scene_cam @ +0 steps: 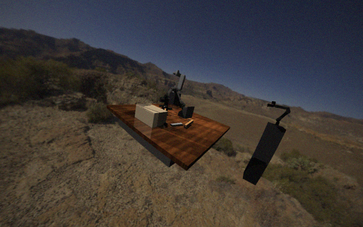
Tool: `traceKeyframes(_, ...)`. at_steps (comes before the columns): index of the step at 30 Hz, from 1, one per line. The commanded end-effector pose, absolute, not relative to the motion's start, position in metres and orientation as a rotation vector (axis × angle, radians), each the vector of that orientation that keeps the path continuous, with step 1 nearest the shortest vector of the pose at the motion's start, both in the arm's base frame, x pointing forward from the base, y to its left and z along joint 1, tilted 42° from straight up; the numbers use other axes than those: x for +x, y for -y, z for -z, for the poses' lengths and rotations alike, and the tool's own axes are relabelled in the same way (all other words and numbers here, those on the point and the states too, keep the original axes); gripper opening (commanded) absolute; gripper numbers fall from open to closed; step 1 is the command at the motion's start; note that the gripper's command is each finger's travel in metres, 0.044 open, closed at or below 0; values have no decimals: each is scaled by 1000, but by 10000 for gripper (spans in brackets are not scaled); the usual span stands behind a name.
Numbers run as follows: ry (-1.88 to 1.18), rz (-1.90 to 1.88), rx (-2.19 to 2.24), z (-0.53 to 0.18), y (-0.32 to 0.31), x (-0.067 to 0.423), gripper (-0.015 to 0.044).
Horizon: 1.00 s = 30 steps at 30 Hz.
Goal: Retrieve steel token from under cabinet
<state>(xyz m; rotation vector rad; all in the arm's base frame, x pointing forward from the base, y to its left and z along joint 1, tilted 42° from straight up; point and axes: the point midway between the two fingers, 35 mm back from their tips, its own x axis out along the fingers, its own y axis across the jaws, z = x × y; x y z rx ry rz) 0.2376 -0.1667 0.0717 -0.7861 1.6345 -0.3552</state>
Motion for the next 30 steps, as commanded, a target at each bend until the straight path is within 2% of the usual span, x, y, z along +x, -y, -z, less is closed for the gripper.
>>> traceKeyframes(1, -1620, 391, -757, -73, 167, 237, 0)
traceKeyframes(30, -1543, 567, -582, -73, 167, 236, 0)
